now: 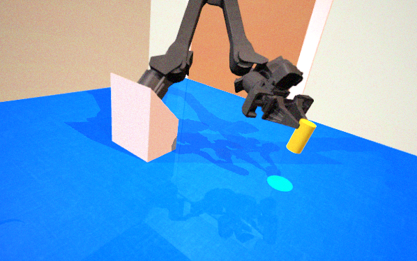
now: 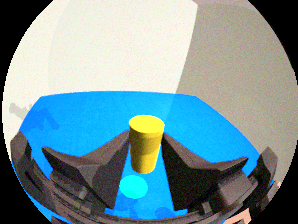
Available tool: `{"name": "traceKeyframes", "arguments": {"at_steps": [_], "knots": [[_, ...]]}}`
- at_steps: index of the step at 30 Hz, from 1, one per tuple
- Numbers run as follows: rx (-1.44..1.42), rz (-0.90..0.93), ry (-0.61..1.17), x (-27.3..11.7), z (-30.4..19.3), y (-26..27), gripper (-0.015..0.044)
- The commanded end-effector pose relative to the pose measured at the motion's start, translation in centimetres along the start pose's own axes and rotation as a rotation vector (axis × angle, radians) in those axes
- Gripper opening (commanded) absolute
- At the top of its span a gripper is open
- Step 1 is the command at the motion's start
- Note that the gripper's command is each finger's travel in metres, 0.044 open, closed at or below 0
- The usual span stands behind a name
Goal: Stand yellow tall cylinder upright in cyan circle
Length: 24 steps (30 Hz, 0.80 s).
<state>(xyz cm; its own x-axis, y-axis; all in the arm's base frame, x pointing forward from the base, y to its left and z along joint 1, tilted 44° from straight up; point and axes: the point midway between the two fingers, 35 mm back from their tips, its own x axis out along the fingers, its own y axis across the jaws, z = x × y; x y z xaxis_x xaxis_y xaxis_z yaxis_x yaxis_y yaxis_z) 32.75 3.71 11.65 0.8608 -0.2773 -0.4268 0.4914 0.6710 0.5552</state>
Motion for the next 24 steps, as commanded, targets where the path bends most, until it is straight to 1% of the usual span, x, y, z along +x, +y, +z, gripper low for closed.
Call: {"name": "traceKeyframes", "arguments": {"at_steps": [1, 17, 24], "knots": [[0.021, 0.004, -0.022, -0.3, 0.0, -0.3, 0.0105], [0.108, 0.037, -0.107, -1.5, 0.6, -0.5, 0.0105], [0.112, 0.039, -0.110, -1.5, 0.6, -0.5, 0.0105]]}}
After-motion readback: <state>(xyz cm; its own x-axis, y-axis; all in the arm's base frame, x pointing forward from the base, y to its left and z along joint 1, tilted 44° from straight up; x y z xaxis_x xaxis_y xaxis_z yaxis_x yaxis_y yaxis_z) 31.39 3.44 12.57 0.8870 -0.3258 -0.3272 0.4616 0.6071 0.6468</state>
